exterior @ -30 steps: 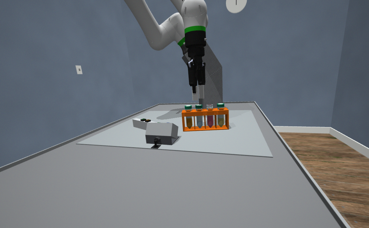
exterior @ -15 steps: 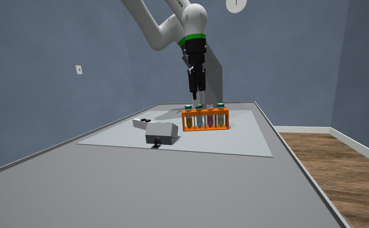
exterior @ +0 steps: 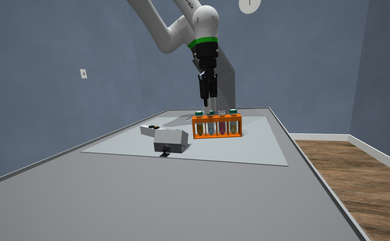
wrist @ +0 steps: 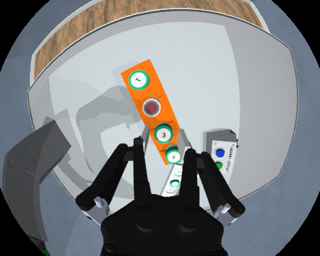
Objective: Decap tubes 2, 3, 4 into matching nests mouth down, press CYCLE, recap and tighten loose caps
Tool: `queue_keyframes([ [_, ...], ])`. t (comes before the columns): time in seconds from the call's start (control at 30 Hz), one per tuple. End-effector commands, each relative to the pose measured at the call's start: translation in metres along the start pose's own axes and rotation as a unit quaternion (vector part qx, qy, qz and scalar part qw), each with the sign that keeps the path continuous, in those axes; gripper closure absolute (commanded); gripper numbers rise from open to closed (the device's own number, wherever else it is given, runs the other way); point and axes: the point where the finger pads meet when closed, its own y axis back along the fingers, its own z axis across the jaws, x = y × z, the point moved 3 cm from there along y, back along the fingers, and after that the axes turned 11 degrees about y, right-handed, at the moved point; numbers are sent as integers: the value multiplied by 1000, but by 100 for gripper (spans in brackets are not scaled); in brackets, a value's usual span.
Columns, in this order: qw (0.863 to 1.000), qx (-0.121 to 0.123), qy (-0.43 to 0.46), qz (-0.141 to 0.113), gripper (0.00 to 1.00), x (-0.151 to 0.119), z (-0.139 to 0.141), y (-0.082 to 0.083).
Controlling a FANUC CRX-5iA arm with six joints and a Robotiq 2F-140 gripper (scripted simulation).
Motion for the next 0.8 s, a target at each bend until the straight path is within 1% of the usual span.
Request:
queue_keyframes([
  [0.0,1000,0,0,0,65,0,0,-1],
  [0.4,1000,0,0,0,65,0,0,-5],
  [0.43,1000,0,0,0,100,0,0,-5],
  [0.77,1000,0,0,0,100,0,0,-5],
])
